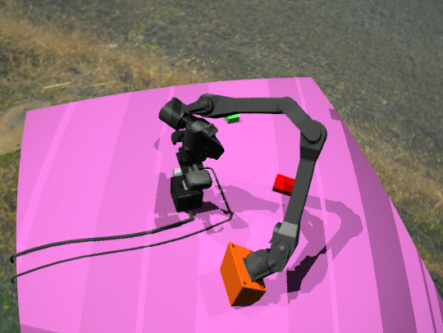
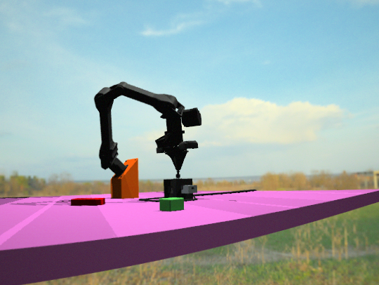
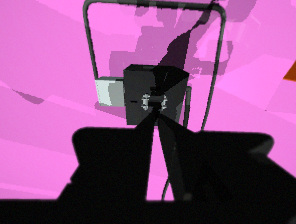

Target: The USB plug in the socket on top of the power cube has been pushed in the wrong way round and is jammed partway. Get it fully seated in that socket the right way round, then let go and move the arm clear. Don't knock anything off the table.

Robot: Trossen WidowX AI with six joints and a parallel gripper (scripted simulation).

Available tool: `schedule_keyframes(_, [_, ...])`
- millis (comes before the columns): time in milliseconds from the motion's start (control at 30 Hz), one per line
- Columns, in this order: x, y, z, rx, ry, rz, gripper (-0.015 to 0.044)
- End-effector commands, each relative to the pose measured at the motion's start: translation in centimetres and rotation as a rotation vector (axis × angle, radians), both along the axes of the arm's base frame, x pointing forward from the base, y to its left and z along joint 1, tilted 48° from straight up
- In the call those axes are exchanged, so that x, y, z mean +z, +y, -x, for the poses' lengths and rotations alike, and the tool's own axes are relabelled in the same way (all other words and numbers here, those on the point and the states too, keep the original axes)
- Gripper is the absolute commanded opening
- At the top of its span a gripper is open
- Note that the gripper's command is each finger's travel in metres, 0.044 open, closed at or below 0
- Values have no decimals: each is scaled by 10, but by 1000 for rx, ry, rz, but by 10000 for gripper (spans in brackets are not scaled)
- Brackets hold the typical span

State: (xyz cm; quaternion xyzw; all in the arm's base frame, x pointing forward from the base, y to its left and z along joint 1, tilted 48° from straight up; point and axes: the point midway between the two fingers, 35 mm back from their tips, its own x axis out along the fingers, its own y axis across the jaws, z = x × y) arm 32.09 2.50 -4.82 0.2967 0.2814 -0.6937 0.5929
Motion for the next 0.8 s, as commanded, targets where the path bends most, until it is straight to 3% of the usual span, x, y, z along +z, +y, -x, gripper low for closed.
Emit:
schedule_keyframes(0, [-1, -1, 0, 4, 1, 2, 0])
schedule_keyframes(767, [-3, -3, 1, 4, 1, 3, 0])
